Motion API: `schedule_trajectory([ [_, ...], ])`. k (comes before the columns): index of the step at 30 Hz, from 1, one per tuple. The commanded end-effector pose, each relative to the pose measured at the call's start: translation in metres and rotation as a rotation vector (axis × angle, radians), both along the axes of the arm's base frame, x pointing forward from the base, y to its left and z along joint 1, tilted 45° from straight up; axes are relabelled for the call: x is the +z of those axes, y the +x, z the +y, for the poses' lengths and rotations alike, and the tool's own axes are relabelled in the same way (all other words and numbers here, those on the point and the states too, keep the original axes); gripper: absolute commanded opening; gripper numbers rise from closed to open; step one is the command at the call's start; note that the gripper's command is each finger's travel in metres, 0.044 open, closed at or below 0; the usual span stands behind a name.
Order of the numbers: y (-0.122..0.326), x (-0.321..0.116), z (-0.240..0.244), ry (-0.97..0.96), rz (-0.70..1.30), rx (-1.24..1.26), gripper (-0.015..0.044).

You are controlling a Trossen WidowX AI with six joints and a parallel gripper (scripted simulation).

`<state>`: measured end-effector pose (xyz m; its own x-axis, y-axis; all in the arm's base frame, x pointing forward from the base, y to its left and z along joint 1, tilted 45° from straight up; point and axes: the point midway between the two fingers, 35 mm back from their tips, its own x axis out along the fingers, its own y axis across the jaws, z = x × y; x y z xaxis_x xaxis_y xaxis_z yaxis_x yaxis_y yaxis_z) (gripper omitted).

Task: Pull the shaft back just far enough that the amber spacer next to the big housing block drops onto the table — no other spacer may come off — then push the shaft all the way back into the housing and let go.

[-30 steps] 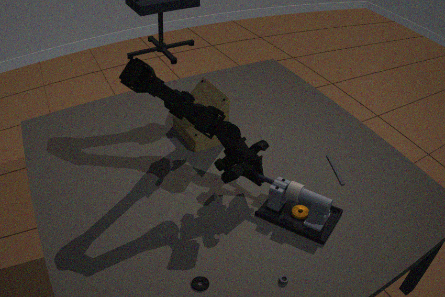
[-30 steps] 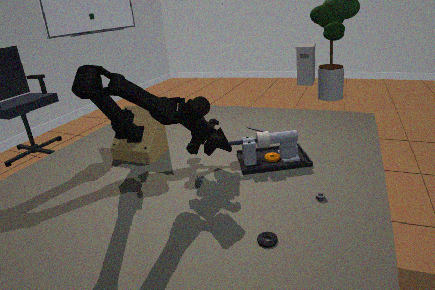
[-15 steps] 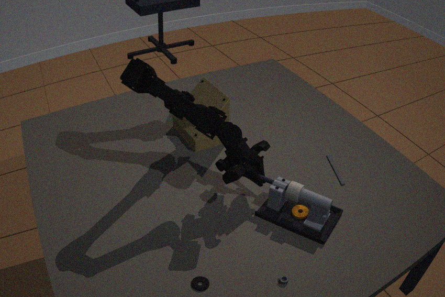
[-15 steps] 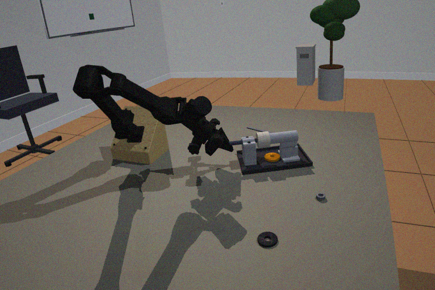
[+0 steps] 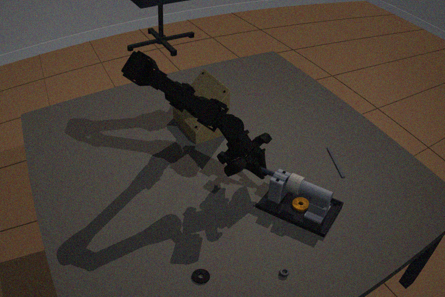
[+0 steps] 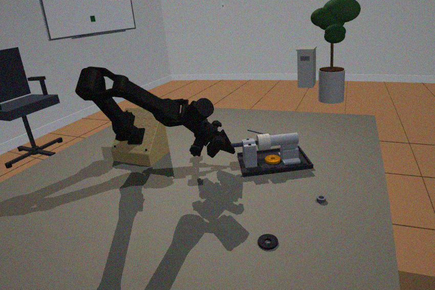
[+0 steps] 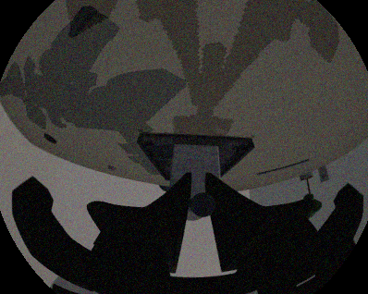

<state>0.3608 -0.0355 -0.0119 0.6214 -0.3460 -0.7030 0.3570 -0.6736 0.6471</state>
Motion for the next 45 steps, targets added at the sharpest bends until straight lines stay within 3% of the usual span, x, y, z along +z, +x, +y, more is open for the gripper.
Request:
schedule_trajectory([
  [1,0.002,-0.002,0.001,0.006,0.0,-0.002,0.0],
  [45,0.013,-0.005,0.003,0.006,-0.001,-0.002,0.0],
])
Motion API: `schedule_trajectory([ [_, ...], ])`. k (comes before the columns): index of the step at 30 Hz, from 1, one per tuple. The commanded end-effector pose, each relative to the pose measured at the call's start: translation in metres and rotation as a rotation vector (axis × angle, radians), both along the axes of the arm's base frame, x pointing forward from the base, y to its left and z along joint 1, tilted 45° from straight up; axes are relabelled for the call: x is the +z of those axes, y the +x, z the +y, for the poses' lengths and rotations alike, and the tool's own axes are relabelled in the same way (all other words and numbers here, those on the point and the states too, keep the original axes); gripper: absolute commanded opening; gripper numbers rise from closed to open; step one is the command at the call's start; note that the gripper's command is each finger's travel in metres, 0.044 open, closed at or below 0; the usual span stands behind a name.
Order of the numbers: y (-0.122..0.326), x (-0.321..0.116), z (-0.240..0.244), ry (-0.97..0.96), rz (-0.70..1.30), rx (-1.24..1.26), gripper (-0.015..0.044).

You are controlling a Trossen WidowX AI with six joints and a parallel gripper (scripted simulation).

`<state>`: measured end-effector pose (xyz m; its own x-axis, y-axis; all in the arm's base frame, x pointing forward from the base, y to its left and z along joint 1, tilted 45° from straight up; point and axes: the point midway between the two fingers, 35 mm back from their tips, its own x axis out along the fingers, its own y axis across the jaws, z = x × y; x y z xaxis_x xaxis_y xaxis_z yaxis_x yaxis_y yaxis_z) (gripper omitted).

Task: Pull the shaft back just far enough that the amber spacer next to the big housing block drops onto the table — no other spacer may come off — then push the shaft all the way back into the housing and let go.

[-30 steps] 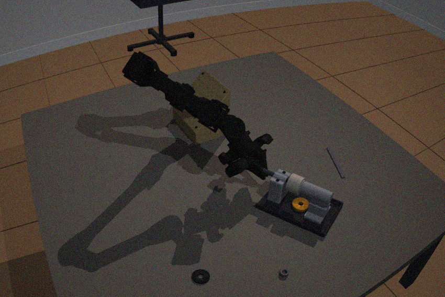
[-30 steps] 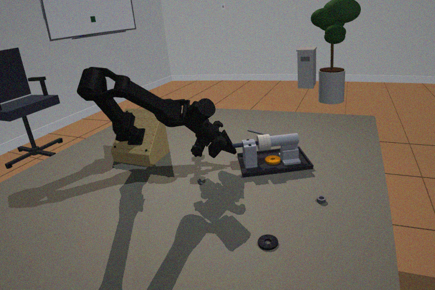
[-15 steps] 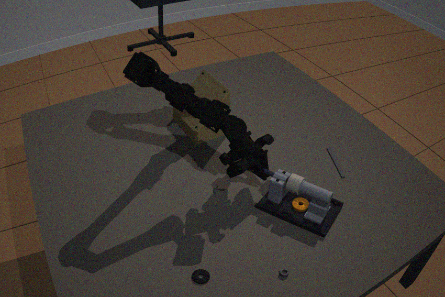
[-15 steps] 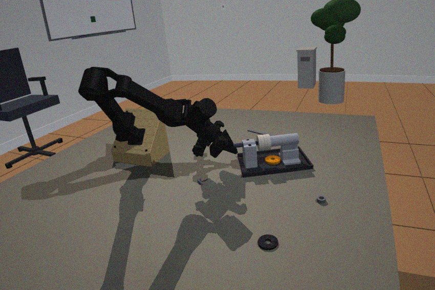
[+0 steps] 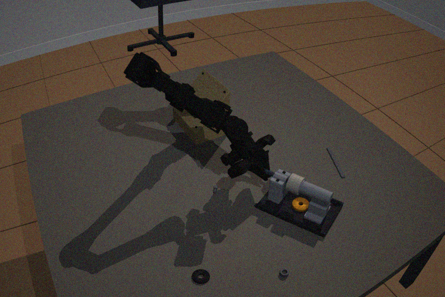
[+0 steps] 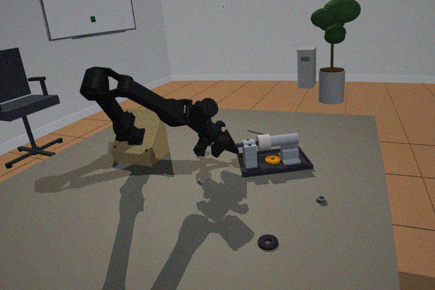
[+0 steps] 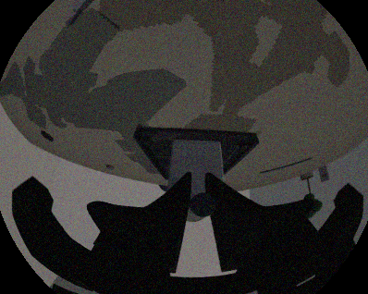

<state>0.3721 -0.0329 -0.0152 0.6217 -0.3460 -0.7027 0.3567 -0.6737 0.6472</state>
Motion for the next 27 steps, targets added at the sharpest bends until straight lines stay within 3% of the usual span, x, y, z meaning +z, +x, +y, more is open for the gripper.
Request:
schedule_trajectory([
  [1,0.0018,-0.0015,0.0008,0.006,-0.001,-0.002,0.0],
  [27,0.0083,-0.0033,0.0023,0.006,-0.001,-0.002,0.0],
])
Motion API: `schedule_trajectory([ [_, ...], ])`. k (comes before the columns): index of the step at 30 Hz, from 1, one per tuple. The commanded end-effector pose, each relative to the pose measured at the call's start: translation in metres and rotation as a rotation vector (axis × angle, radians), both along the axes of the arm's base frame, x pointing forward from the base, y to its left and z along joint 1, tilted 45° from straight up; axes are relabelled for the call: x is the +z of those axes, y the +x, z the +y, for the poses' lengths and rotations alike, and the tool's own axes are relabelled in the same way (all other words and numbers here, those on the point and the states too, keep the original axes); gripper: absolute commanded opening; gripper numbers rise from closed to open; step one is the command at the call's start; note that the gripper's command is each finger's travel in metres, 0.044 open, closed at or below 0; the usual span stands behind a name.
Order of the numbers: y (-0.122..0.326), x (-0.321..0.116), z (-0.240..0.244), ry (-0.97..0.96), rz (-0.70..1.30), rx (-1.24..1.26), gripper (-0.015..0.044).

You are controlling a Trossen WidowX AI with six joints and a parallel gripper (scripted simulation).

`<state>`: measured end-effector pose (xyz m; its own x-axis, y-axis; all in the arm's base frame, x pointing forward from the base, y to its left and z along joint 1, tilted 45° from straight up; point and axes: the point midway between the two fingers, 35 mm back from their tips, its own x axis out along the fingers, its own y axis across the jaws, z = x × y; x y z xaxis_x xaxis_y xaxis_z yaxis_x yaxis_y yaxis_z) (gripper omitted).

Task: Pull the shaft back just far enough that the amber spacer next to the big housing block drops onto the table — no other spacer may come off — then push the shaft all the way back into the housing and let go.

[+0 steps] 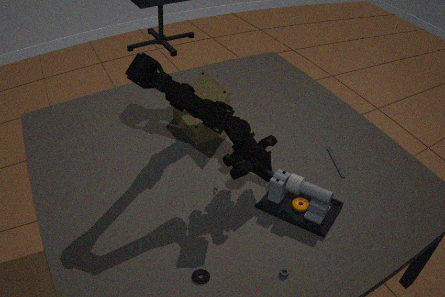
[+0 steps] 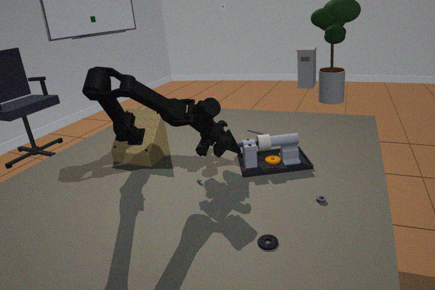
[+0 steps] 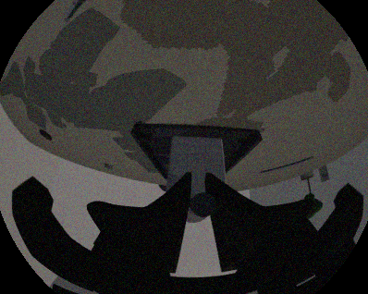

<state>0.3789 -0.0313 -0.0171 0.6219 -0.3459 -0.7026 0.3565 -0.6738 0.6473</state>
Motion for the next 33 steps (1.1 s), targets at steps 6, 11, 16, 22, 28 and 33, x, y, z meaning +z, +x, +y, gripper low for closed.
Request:
schedule_trajectory([
  [6,0.0031,-0.0018,0.0011,0.006,-0.001,-0.002,0.0],
  [11,0.0043,-0.0022,0.0014,0.006,-0.001,-0.002,0.0],
  [16,0.0056,-0.0025,0.0017,0.006,-0.001,-0.002,0.0],
  [22,0.0072,-0.0026,0.0021,0.006,-0.001,-0.002,0.0],
  [28,0.0077,-0.0027,0.0022,0.006,-0.001,-0.002,0.0],
  [33,0.0041,-0.0017,0.001,-0.002,0.004,-0.003,0.0131],
])
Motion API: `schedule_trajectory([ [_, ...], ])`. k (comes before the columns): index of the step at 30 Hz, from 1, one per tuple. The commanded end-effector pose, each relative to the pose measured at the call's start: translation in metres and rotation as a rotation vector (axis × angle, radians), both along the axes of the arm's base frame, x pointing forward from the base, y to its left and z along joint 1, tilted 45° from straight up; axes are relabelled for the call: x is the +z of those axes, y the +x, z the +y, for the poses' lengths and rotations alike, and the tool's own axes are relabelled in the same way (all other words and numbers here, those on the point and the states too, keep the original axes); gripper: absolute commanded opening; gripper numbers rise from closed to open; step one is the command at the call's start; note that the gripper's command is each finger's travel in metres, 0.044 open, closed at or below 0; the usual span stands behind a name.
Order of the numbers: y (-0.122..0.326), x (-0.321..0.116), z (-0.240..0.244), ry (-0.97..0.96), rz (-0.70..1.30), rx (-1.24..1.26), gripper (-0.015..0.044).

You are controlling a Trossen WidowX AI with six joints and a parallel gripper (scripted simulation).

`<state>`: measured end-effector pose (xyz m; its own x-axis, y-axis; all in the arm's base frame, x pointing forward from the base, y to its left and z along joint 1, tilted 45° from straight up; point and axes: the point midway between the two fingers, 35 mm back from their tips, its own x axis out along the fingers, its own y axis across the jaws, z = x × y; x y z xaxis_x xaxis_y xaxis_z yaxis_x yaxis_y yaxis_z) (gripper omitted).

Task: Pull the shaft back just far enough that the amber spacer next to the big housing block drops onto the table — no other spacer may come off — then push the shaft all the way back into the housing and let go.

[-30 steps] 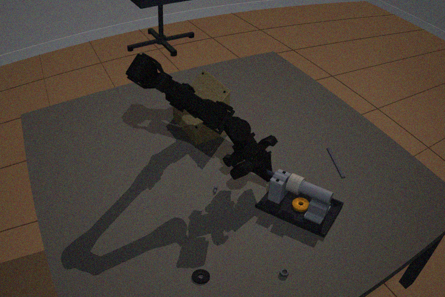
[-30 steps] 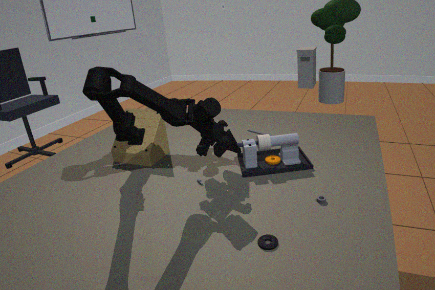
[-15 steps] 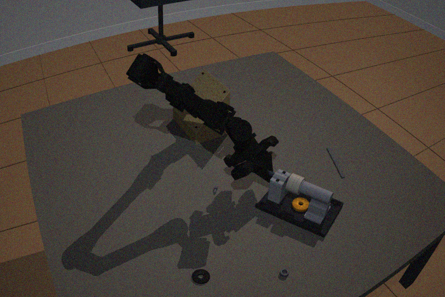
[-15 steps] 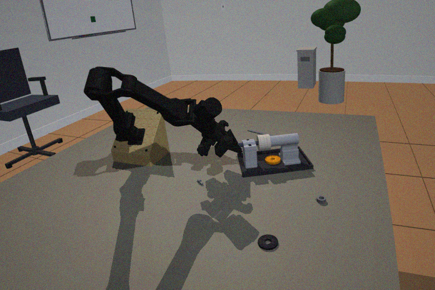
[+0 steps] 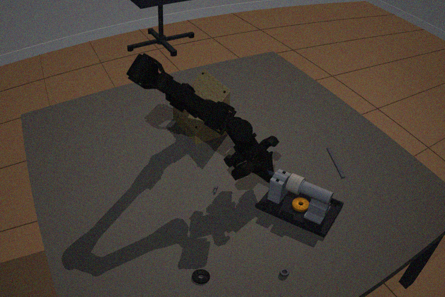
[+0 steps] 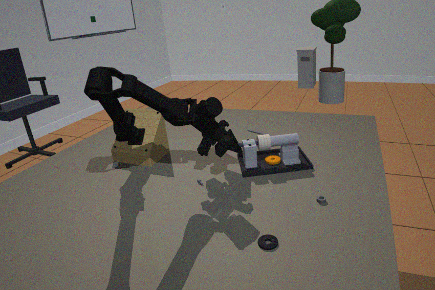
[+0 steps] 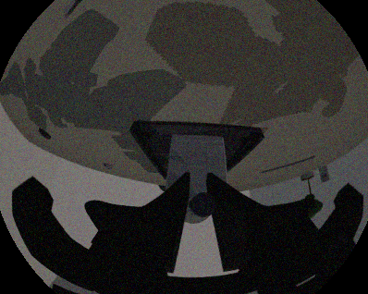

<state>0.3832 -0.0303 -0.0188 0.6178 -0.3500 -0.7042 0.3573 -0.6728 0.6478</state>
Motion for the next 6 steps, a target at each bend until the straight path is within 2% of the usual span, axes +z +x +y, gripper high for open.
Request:
schedule_trajectory([
  [1,-0.0002,-0.0001,0.0,0.001,0.0,0.0,0.0157],
  [6,-0.0002,-0.0001,0.0,0.001,0.0,0.0,0.0289],
])
